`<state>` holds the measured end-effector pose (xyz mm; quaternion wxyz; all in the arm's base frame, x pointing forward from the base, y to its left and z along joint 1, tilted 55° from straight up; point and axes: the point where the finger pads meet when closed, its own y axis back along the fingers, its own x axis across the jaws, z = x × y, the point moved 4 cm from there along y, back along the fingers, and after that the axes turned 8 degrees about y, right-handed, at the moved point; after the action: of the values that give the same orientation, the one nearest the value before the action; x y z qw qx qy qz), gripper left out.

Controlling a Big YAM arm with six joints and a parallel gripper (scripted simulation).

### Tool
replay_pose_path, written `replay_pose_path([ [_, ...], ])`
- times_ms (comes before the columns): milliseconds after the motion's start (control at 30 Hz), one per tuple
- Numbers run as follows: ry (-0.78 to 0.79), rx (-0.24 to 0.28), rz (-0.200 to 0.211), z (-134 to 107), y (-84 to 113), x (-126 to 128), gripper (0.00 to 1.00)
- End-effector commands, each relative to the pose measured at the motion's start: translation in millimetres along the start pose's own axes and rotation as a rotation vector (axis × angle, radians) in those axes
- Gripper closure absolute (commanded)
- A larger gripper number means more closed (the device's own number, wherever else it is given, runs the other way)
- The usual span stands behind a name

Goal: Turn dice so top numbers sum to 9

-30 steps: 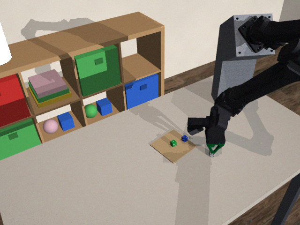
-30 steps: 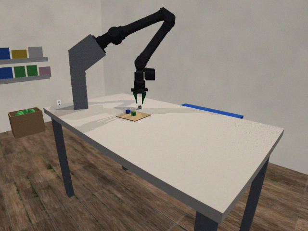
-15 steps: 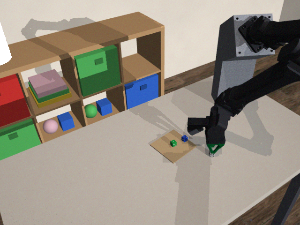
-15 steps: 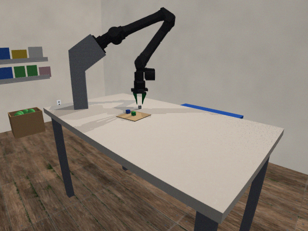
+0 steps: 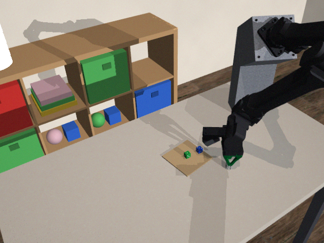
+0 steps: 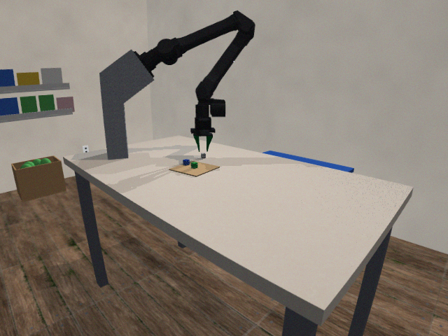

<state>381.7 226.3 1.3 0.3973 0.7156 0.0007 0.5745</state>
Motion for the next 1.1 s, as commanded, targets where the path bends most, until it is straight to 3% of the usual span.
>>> replay_pose_path([
  [0, -0.002, 0.006, -0.003, -6, 0.0, -2, 0.66],
  [400, -0.004, 0.003, 0.001, -4, -10.5, 0, 0.66],
  [433, -0.008, 0.008, -0.014, -8, -8.5, -9, 0.66],
  [500, -0.003, 0.003, 0.002, -4, -15.0, 0, 0.66],
  [833, -0.004, 0.004, 0.001, -4, -28.3, -1, 0.66],
  [1067, -0.004, 0.005, -0.005, -7, -23.9, -3, 0.66],
])
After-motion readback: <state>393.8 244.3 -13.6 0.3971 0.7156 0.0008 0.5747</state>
